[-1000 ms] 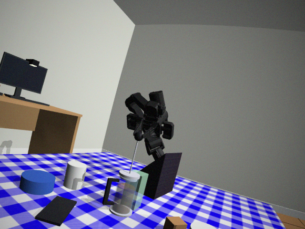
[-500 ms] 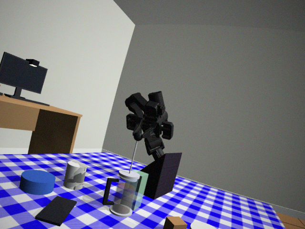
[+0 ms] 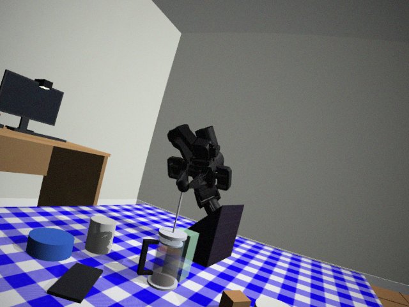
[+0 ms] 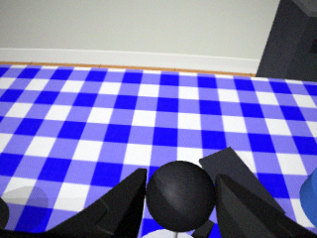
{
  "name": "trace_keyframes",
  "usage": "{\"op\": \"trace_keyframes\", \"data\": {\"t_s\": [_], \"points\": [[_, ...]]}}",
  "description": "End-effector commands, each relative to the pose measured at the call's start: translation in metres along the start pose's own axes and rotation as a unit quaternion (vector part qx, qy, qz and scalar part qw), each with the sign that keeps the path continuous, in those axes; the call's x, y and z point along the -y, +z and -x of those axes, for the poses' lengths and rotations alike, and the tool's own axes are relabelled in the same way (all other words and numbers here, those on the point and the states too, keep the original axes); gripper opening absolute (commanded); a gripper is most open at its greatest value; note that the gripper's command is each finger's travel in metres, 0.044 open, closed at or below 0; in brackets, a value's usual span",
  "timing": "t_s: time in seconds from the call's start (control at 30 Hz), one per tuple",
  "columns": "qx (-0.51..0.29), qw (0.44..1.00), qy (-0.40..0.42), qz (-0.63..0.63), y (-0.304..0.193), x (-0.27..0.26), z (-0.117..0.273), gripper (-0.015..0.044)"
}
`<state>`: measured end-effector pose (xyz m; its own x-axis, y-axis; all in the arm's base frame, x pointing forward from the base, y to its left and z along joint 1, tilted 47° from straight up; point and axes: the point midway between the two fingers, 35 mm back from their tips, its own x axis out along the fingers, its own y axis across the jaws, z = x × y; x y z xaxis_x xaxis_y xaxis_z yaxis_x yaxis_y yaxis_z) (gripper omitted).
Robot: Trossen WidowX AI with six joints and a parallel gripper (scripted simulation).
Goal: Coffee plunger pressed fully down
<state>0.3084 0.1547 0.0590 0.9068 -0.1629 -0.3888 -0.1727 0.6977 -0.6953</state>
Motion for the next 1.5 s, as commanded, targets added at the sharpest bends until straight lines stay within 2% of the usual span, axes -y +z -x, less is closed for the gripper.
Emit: {"op": "trace_keyframes", "data": {"t_s": [0.0, 1.47], "points": [[-0.028, 0.999, 0.0, 0.018, -0.027, -0.003, -0.01, 0.0123], [-0.024, 0.999, -0.004, 0.021, -0.076, 0.0, -0.058, 0.0123]]}}
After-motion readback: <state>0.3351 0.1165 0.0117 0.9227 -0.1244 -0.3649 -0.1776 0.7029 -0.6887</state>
